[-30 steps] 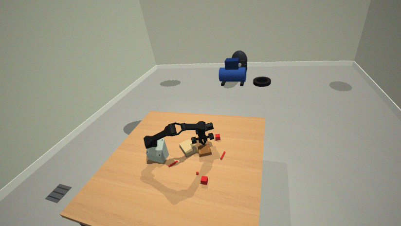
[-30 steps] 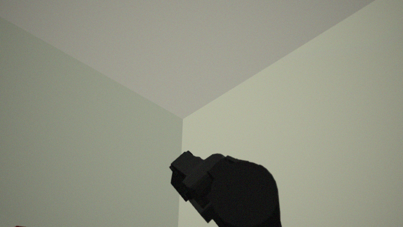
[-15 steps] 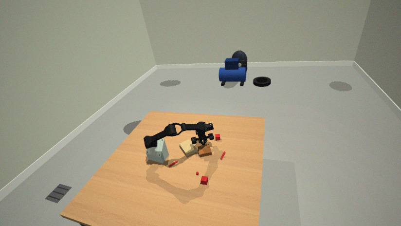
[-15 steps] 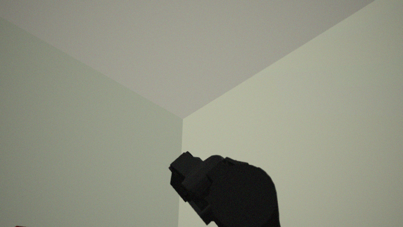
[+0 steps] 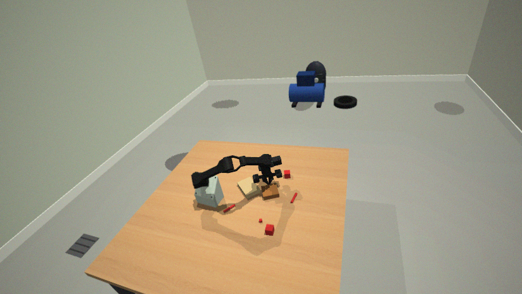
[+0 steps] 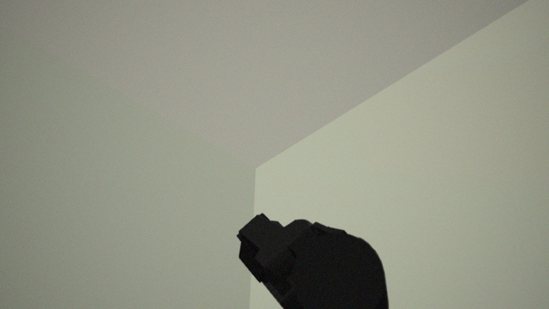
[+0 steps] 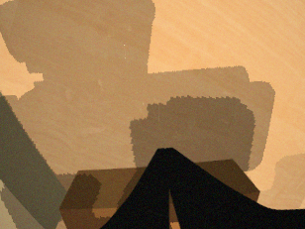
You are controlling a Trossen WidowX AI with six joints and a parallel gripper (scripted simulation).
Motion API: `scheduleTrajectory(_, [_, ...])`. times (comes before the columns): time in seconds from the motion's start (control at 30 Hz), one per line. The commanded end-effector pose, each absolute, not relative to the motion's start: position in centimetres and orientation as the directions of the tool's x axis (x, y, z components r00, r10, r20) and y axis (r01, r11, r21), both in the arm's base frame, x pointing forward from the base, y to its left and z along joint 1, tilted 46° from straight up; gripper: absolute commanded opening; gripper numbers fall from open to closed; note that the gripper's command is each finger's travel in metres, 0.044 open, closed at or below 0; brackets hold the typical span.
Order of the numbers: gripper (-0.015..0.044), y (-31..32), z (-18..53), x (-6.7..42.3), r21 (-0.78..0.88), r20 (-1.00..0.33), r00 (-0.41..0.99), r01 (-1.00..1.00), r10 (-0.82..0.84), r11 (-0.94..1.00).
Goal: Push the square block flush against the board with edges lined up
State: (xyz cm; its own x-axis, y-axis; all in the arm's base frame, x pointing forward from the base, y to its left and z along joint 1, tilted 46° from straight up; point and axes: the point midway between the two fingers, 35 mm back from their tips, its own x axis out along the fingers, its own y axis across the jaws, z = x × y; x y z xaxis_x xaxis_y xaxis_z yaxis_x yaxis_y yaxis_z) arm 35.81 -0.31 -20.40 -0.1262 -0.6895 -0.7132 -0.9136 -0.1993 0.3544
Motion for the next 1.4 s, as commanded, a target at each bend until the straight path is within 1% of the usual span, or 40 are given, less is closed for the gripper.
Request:
scheduleTrajectory(0.0, [0.0000,-0.9,-20.3,35.8,0.361,-0.704,-0.131,-0.912,-0.698,-0.192])
scheduleTrajectory(1.03, [0.0000,-0.9,-20.3,35.8,0.361,-0.704,-0.131,-0.912,-0.698,-0.192])
scheduleTrajectory(1.37, [0.0000,0.1,-21.1,35.4,0.360,-0.705,-0.131,-0.913,-0.697,-0.193])
